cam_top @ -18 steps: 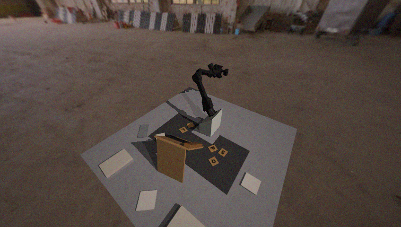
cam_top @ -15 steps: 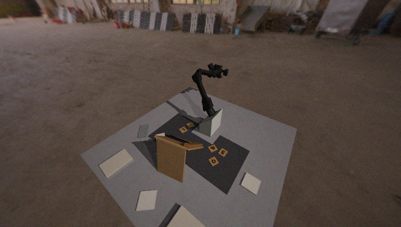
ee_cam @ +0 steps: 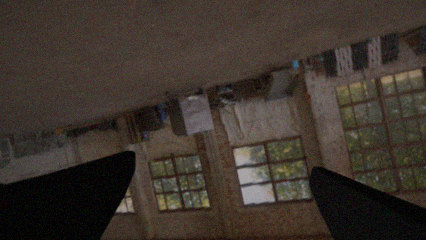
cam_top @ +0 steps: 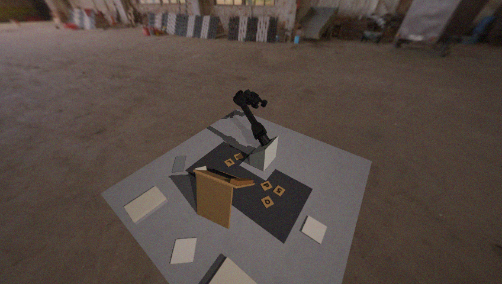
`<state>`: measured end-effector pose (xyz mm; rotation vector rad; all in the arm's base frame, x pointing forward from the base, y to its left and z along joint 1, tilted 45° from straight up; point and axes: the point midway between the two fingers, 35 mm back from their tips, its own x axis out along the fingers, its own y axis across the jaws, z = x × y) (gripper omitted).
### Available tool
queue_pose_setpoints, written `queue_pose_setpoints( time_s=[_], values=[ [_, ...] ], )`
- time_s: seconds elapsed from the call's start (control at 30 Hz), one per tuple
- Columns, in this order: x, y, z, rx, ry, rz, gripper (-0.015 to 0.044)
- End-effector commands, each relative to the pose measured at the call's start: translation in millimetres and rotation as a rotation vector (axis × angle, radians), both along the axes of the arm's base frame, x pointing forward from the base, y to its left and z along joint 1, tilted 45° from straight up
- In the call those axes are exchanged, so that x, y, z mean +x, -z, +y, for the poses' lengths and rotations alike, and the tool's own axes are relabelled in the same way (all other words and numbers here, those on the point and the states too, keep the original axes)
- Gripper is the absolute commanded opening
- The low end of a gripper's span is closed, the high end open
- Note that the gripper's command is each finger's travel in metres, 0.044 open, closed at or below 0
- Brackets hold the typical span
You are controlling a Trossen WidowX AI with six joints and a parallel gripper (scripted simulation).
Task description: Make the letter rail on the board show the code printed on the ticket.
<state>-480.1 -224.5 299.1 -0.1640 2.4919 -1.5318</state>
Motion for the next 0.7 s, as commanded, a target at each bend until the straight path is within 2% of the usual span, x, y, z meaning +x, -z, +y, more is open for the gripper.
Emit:
queue_pose_setpoints(
  time_s=[0.0,0.33,0.67],
  values=[
    [47.9,0.7,-51.2,-0.071,-0.113,-0.036,0.044],
    [194.4,3.8,-150.1,-0.224,-0.429,-0.157,0.044],
    [358.9,11.6,-182.8,-0.366,-0.736,-0.351,0.044]
  ],
)
